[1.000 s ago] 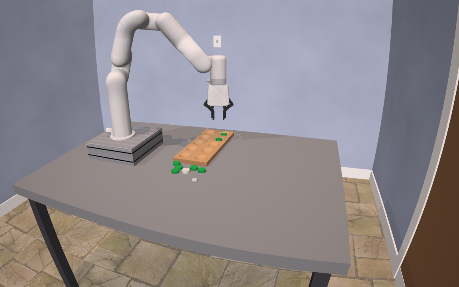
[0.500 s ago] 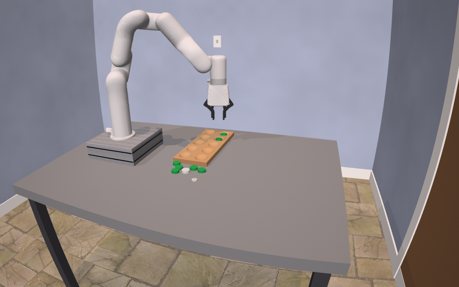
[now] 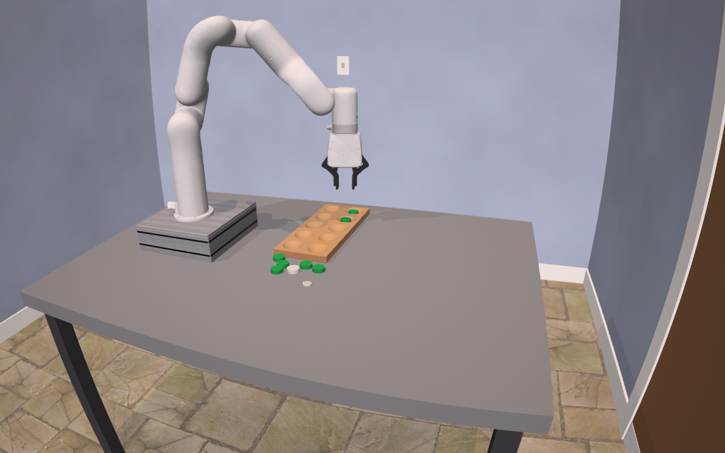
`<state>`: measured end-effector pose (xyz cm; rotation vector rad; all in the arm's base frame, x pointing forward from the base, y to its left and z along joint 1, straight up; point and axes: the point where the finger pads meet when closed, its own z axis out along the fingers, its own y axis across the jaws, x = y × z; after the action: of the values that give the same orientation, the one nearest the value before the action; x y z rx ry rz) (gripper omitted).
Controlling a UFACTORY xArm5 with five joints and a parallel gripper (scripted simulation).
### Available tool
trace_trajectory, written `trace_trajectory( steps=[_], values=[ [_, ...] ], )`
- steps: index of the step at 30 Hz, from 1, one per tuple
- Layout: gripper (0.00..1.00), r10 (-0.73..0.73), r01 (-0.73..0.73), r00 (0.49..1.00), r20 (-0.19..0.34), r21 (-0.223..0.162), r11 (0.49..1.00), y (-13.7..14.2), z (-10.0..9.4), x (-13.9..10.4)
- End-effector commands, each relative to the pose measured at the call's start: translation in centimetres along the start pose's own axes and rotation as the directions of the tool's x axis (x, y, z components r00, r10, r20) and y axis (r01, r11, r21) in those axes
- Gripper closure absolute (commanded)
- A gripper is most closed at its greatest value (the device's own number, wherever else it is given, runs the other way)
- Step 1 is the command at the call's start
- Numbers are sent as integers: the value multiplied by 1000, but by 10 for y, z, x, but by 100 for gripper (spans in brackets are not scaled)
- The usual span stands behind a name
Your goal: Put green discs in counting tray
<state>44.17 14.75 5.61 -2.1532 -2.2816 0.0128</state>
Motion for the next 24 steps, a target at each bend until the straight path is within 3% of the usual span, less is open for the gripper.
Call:
trace_trajectory(
  steps=[1,10,12,13,17,24],
  values=[
    [53,91,-91,996,-2,-4,996,4,-1,-16],
    [53,382,-382,924,-3,-3,924,8,1,-69],
    [53,382,-382,924,-3,-3,924,8,1,-69],
    [53,464,-464,886,-4,-3,886,8,2,-85],
    [53,556,-556,831,-4,-3,831,8,3,-103],
    [53,722,-722,692,-5,-2,692,4,5,-141]
  ],
)
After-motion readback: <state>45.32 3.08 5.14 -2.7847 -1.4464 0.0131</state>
